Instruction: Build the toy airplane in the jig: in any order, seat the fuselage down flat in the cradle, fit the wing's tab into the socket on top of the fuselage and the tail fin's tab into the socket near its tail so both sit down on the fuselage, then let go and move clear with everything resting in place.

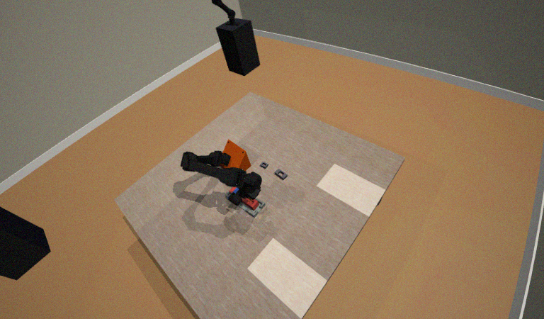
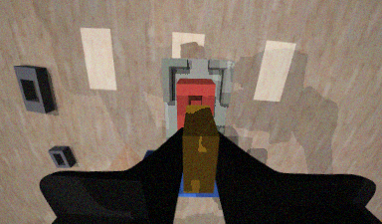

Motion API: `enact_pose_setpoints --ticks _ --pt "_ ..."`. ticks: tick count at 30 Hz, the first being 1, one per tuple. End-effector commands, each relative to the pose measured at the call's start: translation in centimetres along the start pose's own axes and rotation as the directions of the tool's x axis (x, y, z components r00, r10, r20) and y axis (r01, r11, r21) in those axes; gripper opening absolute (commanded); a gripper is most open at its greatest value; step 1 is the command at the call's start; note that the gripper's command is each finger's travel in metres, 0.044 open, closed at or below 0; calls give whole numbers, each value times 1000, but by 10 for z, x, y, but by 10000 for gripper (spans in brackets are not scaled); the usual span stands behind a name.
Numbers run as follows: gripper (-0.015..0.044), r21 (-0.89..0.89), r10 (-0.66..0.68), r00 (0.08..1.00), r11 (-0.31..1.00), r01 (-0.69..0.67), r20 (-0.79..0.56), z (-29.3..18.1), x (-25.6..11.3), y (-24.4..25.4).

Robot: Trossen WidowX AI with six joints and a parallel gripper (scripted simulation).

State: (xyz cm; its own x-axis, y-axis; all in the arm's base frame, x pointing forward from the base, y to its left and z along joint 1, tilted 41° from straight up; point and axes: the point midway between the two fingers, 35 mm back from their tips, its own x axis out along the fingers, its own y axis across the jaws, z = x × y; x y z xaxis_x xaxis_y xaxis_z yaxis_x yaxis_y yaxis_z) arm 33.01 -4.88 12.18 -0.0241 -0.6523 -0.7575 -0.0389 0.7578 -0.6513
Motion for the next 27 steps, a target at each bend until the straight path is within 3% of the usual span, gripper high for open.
enact_pose_setpoints --ticks 1,27 --pt "66 3 4 1000 1000 -4 -1 -1 0 1" --pt "66 4 3 1000 1000 -3 0 -1 27 1"
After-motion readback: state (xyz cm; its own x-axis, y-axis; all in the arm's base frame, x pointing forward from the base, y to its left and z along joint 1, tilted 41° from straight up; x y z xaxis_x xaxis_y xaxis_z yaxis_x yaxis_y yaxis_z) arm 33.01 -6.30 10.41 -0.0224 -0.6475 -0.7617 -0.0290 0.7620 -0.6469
